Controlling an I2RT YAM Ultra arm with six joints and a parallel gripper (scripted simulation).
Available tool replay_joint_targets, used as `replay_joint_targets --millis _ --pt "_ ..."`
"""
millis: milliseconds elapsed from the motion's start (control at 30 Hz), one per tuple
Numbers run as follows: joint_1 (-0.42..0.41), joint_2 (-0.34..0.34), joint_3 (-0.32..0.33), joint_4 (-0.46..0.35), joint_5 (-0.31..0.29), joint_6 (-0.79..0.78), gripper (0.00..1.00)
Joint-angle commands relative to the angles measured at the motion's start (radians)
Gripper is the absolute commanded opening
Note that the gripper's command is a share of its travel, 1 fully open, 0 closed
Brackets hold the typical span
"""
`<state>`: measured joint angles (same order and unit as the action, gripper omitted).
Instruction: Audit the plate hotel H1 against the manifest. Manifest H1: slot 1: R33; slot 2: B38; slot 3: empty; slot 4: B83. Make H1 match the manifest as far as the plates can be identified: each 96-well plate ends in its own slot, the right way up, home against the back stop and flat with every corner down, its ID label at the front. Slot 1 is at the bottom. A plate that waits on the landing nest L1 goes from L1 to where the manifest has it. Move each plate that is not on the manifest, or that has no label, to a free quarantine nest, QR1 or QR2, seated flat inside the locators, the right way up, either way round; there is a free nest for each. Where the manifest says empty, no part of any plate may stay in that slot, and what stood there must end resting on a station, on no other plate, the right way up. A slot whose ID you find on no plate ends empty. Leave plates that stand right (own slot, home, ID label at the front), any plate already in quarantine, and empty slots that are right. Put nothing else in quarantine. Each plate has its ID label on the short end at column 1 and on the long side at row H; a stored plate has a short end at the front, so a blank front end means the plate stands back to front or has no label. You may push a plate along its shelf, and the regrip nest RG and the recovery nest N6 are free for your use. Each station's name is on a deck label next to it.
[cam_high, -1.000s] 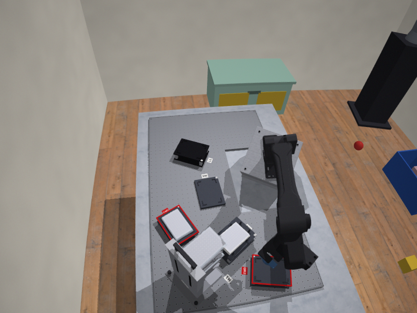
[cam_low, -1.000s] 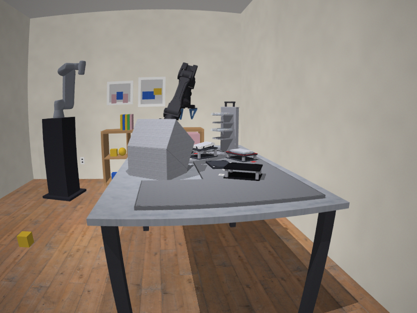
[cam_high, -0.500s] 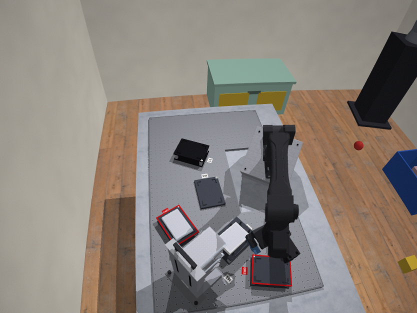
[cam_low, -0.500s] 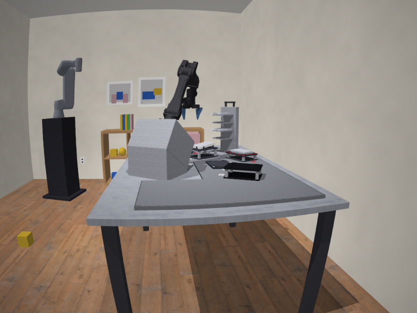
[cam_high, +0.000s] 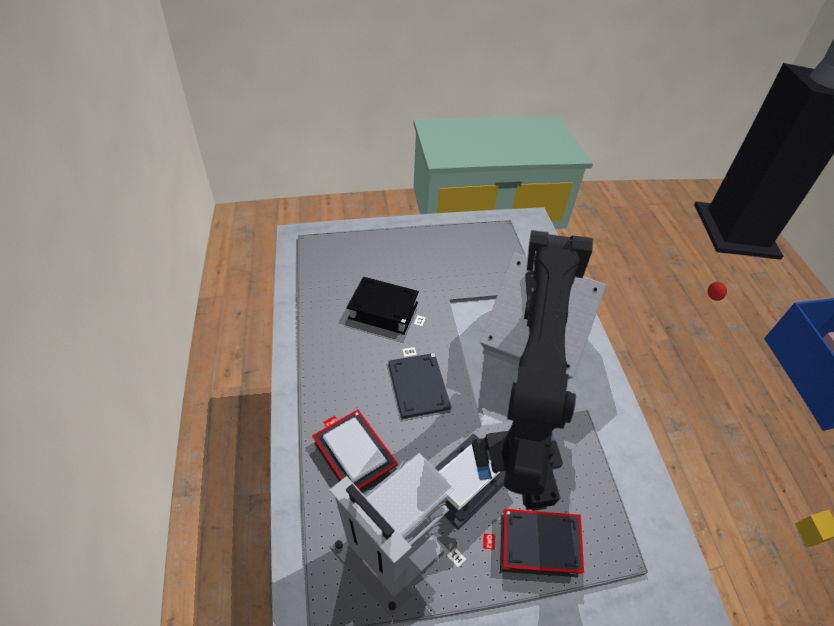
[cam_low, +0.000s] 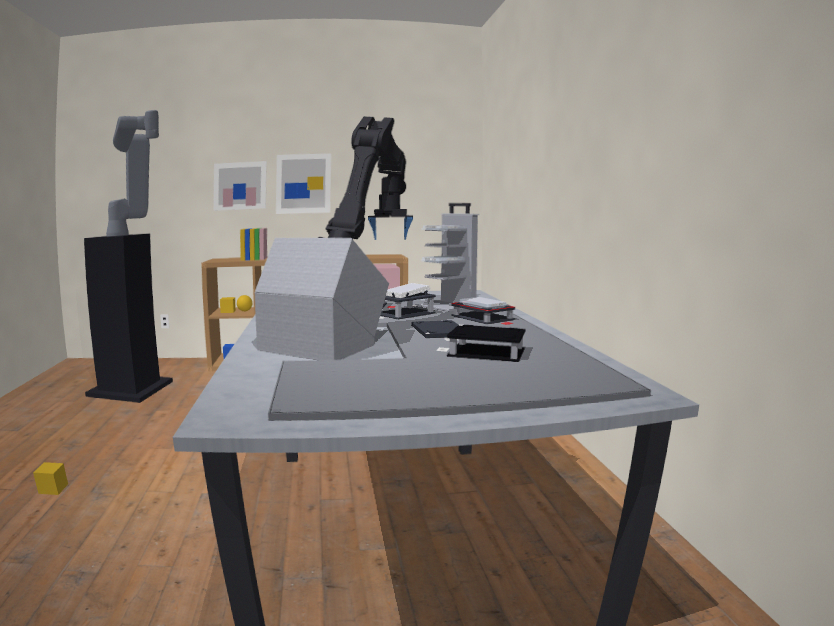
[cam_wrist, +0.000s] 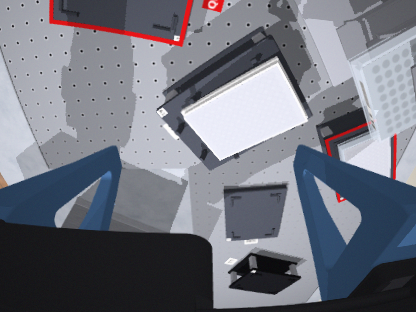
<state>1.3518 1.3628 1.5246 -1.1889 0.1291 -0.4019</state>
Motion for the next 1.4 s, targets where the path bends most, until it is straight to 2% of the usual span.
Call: replay_joint_targets --millis 0,133,200,700,800,867,967,1267,1367 --pt "-0.04 -0.057 -0.031 0.026 -0.041 0.07 1.0" --pt "-0.092 -0.083 -0.062 0.035 -0.069 0.12 1.0" --pt "-0.092 -0.083 -0.062 0.035 -0.069 0.12 1.0" --pt "-0.311 -0.157 -0.156 0.056 -0.189 0.287 1.0" --pt "-0.327 -0.16 -0.138 0.057 -0.198 0.297 1.0" --pt "-0.359 -0.166 -0.17 0.058 -0.215 0.317 1.0" --pt "-0.36 -0.166 -0.139 0.055 -0.216 0.386 1.0" --pt "-0.352 -0.166 -0.14 0.051 -0.216 0.596 1.0" --pt "-0.354 -0.166 -0.14 0.051 -0.214 0.619 1.0"
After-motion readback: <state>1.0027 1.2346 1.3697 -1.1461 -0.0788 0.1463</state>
